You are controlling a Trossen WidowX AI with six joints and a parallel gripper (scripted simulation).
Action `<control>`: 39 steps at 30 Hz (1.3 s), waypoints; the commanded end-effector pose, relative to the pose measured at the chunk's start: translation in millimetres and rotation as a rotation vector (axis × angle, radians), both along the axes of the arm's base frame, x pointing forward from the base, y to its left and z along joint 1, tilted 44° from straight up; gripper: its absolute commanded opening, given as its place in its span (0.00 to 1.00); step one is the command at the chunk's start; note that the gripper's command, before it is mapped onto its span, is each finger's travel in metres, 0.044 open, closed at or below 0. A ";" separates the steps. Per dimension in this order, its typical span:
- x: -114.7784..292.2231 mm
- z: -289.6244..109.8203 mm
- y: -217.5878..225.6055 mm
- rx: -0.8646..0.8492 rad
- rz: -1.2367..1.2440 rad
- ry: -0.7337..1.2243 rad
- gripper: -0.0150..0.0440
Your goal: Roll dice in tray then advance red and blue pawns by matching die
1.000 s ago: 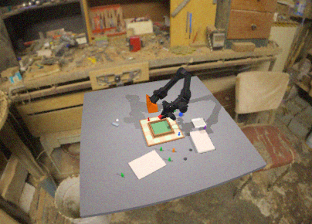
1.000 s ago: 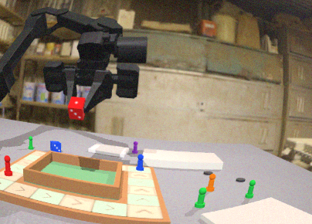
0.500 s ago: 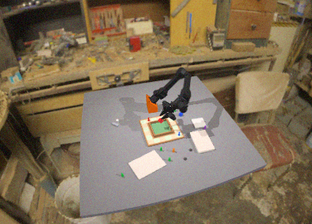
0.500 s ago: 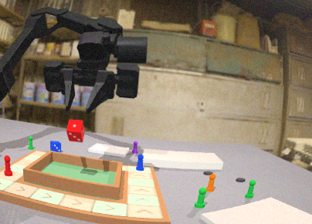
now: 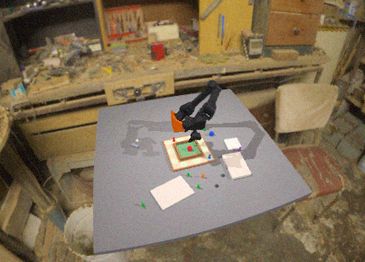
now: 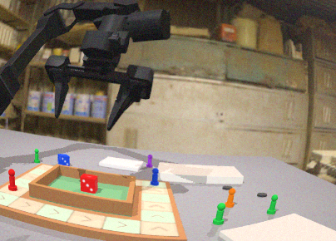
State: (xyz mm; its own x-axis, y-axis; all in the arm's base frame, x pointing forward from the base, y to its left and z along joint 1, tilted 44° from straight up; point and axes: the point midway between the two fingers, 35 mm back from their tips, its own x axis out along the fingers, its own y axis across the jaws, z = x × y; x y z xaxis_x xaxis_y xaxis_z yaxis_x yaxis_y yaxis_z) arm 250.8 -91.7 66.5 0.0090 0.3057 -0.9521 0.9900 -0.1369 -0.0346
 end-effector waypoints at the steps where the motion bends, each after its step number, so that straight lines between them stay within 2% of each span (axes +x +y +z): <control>1: 5.3 -15.3 2.3 0.365 -0.041 -0.118 1.00; 3: 7.2 -16.6 1.3 0.426 -0.058 -0.153 1.00; 6: 7.2 -16.6 1.3 0.426 -0.058 -0.153 1.00; 8: 1.5 -20.7 1.8 0.369 -0.054 -0.096 1.00; 10: 3.6 -14.7 9.6 0.356 0.017 -0.134 0.91; 14: 8.1 18.8 57.6 0.285 0.433 -0.357 0.73; 15: 7.1 27.0 70.4 0.267 0.543 -0.415 0.72; 20: -11.0 63.9 132.3 0.181 1.092 -0.715 0.72; 27: -65.3 101.5 200.8 0.052 1.819 -1.161 0.72; 30: -73.2 100.4 202.2 0.038 1.886 -1.207 0.72; 39: -72.4 94.4 205.6 0.038 1.886 -1.207 0.72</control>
State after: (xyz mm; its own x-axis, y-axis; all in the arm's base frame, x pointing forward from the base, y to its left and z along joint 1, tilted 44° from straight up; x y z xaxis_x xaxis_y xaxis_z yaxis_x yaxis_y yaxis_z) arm 179.9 110.2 166.7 0.1731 0.6687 -0.7231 -0.4968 0.6932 0.5222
